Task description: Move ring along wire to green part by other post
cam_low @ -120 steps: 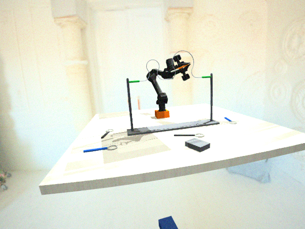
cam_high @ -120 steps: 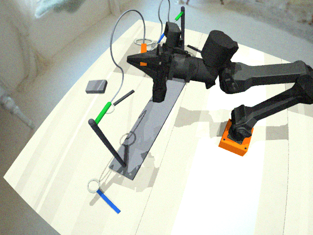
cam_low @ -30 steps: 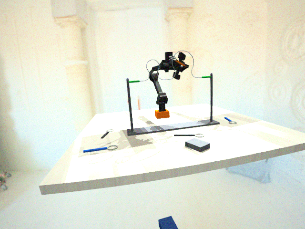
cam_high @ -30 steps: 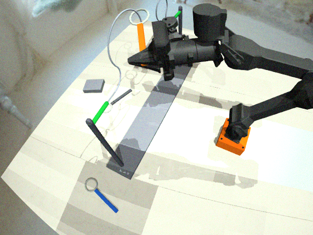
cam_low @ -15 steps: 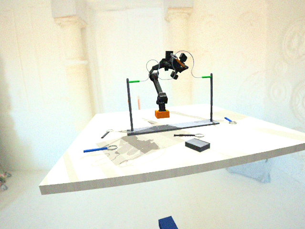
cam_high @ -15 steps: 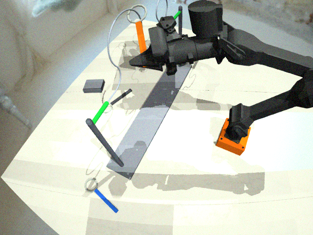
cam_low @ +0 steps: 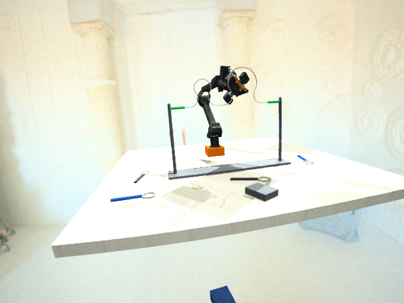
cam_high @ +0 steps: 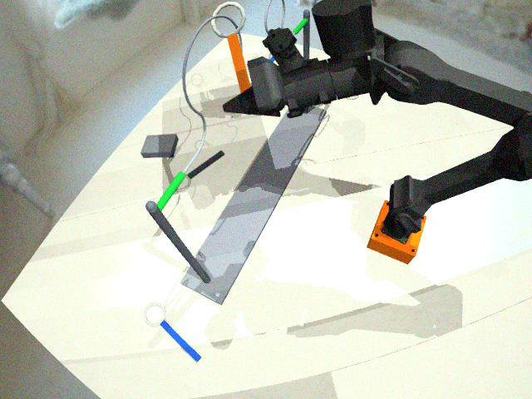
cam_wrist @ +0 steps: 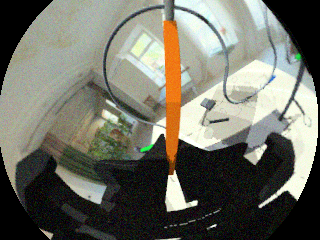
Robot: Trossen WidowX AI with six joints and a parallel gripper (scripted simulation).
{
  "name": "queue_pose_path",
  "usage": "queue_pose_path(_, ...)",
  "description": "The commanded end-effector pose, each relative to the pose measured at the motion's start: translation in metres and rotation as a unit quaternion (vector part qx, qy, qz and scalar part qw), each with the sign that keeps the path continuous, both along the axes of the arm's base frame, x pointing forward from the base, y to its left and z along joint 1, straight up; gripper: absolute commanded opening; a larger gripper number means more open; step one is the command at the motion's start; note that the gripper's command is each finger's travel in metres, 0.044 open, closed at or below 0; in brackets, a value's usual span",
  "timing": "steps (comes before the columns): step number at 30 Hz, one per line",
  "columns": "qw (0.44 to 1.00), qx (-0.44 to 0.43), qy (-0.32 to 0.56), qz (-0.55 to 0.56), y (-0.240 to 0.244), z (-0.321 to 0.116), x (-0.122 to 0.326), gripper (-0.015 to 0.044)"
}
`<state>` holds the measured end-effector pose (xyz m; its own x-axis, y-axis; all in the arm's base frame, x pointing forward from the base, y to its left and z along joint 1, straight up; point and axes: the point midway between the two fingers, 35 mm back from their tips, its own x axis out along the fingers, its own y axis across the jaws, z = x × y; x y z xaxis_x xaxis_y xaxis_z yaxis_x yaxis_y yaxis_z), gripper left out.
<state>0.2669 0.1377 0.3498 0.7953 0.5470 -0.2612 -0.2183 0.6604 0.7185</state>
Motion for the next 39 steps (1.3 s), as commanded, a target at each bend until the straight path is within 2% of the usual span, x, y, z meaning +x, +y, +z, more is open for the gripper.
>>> queue_pose_path(1, 1.000, -0.027, -0.007, -0.001, -0.002, 0.001, 0.001, -0.0150)
queue_pose_path(39, 0.960, -0.276, -0.044, -0.006, -0.020, -0.007, 0.003, -0.0150)
